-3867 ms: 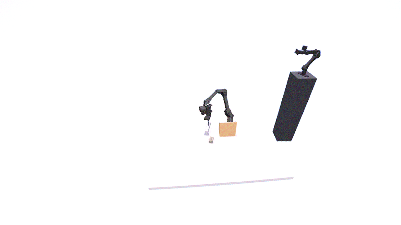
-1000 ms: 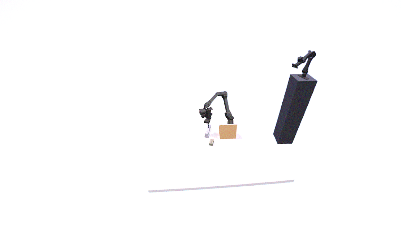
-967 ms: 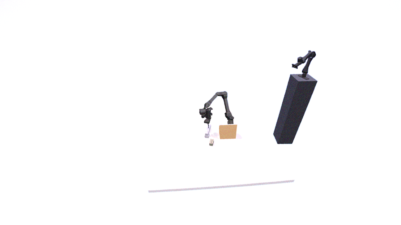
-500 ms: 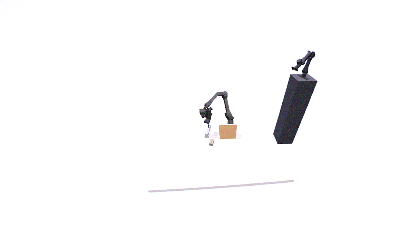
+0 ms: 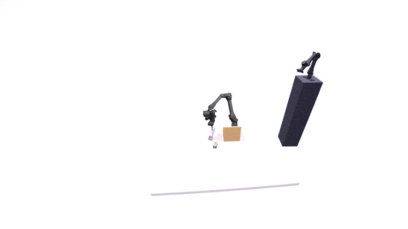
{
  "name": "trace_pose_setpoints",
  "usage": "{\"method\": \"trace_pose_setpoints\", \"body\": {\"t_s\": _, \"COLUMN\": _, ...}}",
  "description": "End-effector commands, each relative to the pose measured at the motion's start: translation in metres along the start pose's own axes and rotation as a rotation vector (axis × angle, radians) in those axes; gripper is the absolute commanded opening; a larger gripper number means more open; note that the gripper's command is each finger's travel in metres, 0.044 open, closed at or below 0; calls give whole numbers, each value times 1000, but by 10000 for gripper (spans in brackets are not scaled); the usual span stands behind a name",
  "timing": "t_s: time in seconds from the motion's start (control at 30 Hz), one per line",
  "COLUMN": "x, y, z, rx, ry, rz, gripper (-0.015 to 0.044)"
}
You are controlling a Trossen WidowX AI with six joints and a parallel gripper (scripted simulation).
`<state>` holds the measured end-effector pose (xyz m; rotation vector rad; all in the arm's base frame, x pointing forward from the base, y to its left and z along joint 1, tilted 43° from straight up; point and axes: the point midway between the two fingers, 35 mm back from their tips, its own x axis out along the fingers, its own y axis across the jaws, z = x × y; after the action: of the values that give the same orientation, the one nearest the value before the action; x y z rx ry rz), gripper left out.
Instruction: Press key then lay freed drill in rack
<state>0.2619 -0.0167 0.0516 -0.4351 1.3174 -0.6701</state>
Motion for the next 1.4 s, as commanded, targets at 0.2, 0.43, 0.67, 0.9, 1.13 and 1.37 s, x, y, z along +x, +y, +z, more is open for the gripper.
{"method": "trace_pose_setpoints", "body": {"t_s": 0.2, "x": 21, "y": 0, "z": -10, "rx": -6, "ry": 45, "rz": -12, "gripper": 0}}
{"method": "trace_pose_setpoints", "body": {"t_s": 0.43, "x": -5, "y": 3, "z": -3, "rx": -6, "ry": 45, "rz": -8, "gripper": 131}}
{"method": "trace_pose_setpoints", "body": {"t_s": 0.67, "x": -54, "y": 3, "z": 3, "rx": -6, "ry": 46, "rz": -10, "gripper": 315}}
{"method": "trace_pose_setpoints", "body": {"t_s": 0.9, "x": -30, "y": 42, "z": 11, "rx": -372, "ry": 37, "rz": 2, "gripper": 440}}
{"method": "trace_pose_setpoints", "body": {"t_s": 1.13, "x": 8, "y": 112, "z": 11, "rx": -1041, "ry": 38, "rz": 18, "gripper": 440}}
{"method": "trace_pose_setpoints", "body": {"t_s": 1.37, "x": 32, "y": 148, "z": 3, "rx": -1405, "ry": 37, "rz": 27, "gripper": 440}}
